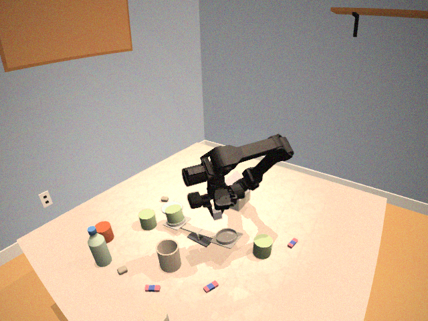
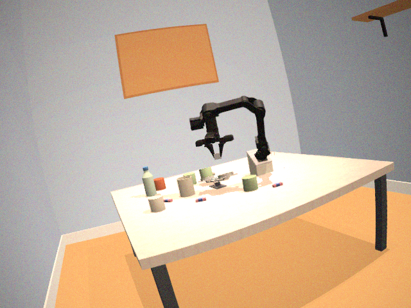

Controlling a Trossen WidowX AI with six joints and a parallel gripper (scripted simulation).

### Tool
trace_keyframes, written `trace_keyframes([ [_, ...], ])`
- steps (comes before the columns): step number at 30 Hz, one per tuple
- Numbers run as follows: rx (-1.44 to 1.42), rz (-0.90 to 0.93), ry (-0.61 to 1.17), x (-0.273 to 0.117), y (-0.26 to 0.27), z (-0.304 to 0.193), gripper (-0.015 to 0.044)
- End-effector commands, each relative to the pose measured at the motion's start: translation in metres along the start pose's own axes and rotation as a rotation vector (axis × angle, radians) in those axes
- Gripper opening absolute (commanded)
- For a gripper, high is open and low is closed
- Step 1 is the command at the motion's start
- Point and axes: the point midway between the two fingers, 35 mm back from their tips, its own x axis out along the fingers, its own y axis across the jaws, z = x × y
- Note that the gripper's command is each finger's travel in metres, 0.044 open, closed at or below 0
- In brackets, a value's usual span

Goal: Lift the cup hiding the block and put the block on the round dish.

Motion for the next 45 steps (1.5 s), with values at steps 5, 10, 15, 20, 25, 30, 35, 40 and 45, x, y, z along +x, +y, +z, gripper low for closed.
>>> trace_keyframes([
  [5,-0.010,-0.033,0.021,0.001,-0.030,-0.030,0.0000],
  [10,-0.013,-0.044,0.033,0.005,-0.047,-0.052,0.0000],
  [15,-0.008,-0.047,0.033,0.009,-0.064,-0.074,0.0000],
  [20,-0.005,-0.050,0.033,0.013,-0.080,-0.097,0.0000],
  [25,-0.003,-0.049,0.035,0.018,-0.093,-0.122,0.0000],
  [30,-0.002,-0.047,0.036,0.025,-0.104,-0.146,0.0000],
  [35,-0.001,-0.044,0.035,0.032,-0.114,-0.172,0.0000],
  [40,-0.001,-0.040,0.034,0.040,-0.121,-0.197,0.0000],
  [45,-0.001,-0.036,0.031,0.049,-0.126,-0.223,0.0000],
])
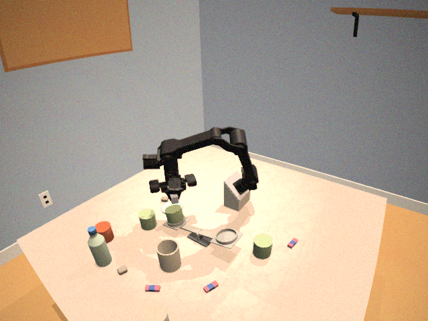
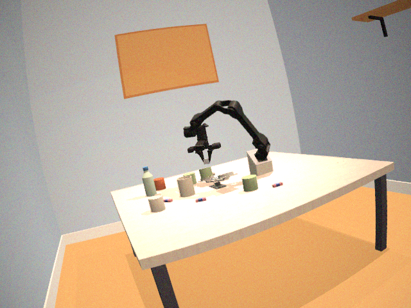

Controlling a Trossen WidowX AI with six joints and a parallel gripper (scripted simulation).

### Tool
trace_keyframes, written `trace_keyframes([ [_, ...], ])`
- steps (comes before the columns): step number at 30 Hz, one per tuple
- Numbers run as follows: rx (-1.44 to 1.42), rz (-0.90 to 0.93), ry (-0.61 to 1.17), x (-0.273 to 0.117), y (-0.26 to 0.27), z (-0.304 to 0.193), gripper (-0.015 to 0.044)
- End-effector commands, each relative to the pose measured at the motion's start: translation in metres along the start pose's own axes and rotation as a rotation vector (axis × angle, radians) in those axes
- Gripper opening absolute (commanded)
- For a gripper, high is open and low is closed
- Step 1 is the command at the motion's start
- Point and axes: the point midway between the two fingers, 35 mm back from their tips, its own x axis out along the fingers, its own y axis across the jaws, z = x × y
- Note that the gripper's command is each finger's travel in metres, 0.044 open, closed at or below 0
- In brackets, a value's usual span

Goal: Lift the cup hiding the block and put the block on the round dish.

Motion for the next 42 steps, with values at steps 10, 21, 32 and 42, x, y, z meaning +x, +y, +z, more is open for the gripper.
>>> trace_keyframes([
  [10,-0.007,0.000,-0.008,0.026,-0.010,-0.067,0.0000],
  [21,-0.011,0.009,-0.020,0.047,-0.009,-0.103,0.0000],
  [32,-0.012,0.010,-0.022,0.089,-0.008,-0.102,0.0000],
  [42,-0.012,0.010,-0.022,0.097,-0.008,-0.101,0.0000],
])
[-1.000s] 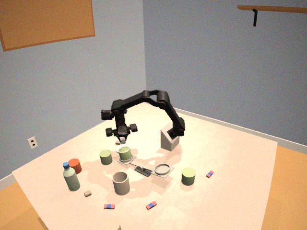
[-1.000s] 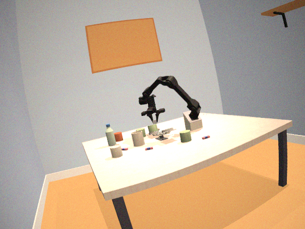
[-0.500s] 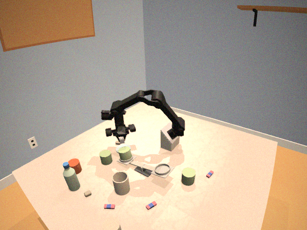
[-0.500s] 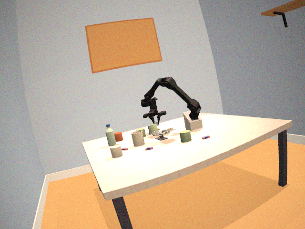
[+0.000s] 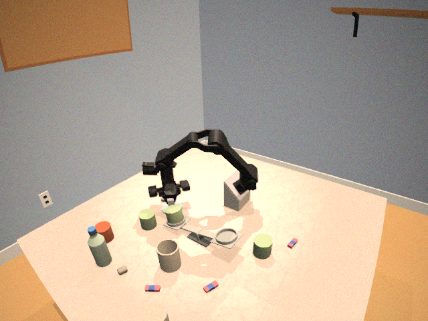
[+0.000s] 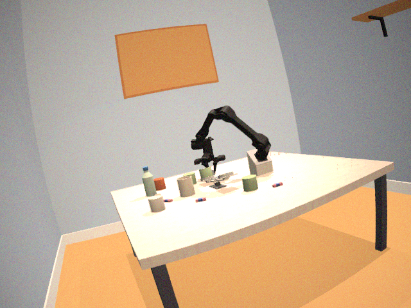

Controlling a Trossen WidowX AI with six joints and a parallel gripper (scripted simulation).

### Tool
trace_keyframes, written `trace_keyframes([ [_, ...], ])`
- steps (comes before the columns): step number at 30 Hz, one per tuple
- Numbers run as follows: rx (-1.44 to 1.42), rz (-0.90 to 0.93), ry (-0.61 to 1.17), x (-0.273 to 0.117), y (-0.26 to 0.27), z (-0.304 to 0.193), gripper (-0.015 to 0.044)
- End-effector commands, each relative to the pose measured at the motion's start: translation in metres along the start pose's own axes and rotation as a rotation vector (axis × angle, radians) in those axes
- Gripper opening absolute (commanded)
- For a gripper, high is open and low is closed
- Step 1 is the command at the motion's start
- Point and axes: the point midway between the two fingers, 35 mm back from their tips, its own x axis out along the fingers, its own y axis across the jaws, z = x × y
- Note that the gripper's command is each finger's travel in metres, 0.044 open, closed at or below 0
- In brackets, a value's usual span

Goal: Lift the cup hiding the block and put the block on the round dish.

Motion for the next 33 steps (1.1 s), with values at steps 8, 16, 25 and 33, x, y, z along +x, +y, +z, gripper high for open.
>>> trace_keyframes([
  [8,0.004,0.002,-0.005,0.017,0.001,0.001,0.0000],
  [16,0.001,0.004,-0.001,0.013,0.001,0.000,0.0210],
  [25,0.002,0.003,-0.001,0.004,0.000,0.000,0.0440],
  [33,0.005,0.002,-0.003,-0.045,0.001,0.000,0.0440],
])
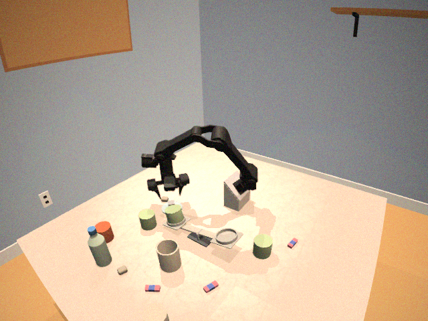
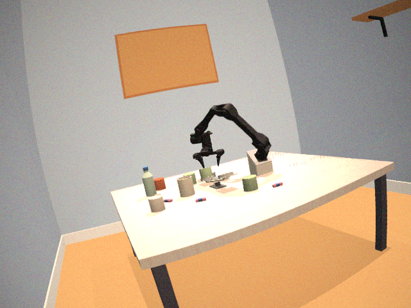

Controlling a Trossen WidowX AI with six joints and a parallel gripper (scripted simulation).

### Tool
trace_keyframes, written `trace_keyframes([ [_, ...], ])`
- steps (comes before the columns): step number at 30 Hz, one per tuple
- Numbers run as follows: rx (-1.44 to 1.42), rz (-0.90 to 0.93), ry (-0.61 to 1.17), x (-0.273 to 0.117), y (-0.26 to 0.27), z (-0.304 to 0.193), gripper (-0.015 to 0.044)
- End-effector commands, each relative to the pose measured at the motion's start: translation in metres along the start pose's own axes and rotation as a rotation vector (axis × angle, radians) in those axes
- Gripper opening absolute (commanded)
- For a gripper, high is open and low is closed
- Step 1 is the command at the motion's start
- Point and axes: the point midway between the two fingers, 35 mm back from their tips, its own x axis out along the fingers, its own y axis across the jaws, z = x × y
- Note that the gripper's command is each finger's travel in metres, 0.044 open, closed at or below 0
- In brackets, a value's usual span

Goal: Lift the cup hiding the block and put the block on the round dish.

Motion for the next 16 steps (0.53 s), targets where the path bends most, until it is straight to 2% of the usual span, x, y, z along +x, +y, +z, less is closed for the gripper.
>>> trace_keyframes([
  [1,-0.004,0.001,0.005,-0.009,0.000,-0.001,0.0440],
  [6,0.000,-0.005,0.003,-0.052,0.002,0.000,0.0440],
  [16,0.000,-0.005,0.003,-0.055,0.003,0.000,0.0440],
])
